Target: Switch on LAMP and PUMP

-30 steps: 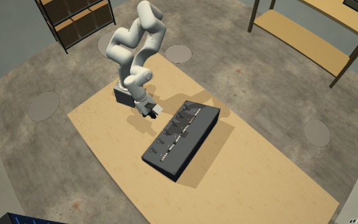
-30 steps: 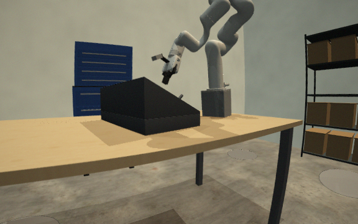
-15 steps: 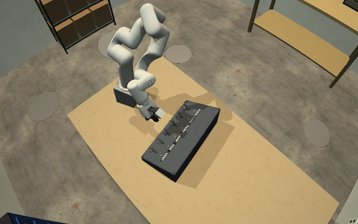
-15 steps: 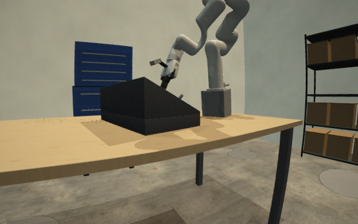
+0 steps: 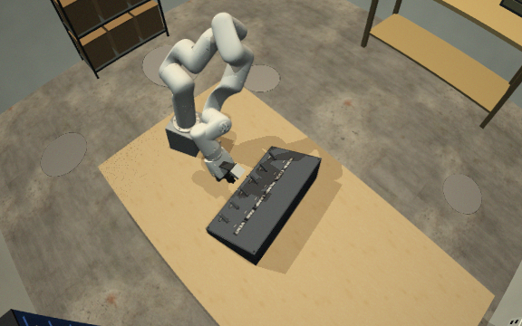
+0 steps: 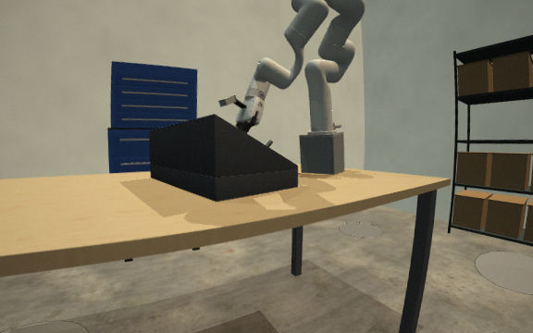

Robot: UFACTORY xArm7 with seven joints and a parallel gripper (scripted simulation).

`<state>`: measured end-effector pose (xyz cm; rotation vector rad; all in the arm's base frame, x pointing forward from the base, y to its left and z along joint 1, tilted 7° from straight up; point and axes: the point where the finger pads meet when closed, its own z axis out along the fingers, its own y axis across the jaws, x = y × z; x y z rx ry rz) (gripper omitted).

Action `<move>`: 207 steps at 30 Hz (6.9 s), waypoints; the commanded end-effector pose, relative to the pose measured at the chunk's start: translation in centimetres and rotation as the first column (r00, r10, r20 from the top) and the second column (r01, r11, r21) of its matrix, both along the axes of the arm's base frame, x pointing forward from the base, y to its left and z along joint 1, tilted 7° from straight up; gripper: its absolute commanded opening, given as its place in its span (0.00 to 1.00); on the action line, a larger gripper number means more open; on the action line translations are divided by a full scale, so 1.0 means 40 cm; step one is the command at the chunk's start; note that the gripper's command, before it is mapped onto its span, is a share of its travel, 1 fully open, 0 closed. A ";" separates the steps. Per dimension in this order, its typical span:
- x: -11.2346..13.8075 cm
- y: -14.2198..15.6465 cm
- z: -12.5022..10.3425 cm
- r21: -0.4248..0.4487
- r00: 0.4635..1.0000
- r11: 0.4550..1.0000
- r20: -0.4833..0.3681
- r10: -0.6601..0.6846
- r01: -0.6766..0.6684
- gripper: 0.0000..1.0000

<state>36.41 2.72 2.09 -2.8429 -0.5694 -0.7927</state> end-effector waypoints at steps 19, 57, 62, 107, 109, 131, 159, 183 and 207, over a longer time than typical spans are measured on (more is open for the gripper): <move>0.049 0.019 -0.082 0.000 1.000 1.000 0.004 0.000 0.000 0.00; 0.051 0.019 -0.080 0.000 1.000 1.000 0.004 0.000 0.000 0.00; 0.051 0.019 -0.080 0.000 1.000 1.000 0.004 0.000 0.000 0.00; 0.096 0.037 -0.050 0.000 1.000 1.000 0.004 0.000 0.000 0.00; 0.100 0.038 -0.048 0.000 1.000 1.000 0.004 0.000 0.000 0.00; 0.124 0.048 -0.032 0.000 1.000 1.000 0.004 0.000 0.000 0.00; 0.125 0.048 -0.031 0.000 1.000 1.000 0.004 0.000 0.000 0.00; 0.092 0.035 -0.032 0.000 1.000 1.000 0.004 0.000 0.000 0.00; 0.021 0.001 0.095 0.000 1.000 1.000 0.004 0.000 0.000 0.00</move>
